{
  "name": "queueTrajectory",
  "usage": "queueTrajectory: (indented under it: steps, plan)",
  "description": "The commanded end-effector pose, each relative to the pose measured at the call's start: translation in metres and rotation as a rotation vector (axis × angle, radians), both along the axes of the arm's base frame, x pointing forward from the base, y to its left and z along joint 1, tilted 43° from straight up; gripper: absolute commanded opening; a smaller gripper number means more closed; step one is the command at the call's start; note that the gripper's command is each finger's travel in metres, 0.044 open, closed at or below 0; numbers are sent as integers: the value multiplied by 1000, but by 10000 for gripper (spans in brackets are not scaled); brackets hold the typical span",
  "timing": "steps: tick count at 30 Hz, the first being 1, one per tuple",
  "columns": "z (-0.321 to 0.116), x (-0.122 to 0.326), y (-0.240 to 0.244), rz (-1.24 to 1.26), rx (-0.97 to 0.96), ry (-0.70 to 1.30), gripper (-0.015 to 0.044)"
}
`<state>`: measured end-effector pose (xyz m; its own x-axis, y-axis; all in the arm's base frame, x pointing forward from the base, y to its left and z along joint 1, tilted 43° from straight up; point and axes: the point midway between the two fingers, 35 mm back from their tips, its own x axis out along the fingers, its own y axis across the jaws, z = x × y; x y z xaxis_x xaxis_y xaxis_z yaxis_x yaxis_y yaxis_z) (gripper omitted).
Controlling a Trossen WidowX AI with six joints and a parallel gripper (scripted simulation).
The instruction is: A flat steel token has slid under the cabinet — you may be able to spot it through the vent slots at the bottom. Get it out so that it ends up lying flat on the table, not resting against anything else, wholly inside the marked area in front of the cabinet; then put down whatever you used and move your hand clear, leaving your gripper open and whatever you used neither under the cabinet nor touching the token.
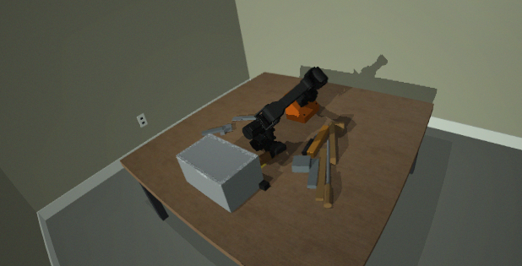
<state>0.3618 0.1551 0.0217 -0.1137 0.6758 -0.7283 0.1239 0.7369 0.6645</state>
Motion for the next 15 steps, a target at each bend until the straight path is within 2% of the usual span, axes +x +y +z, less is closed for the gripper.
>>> queueTrajectory:
  steps: [1,15]
  plan:
    - [0,-5,0,-2,-2,6,0]
    - [3,-18,1,-2,-2,6,0]
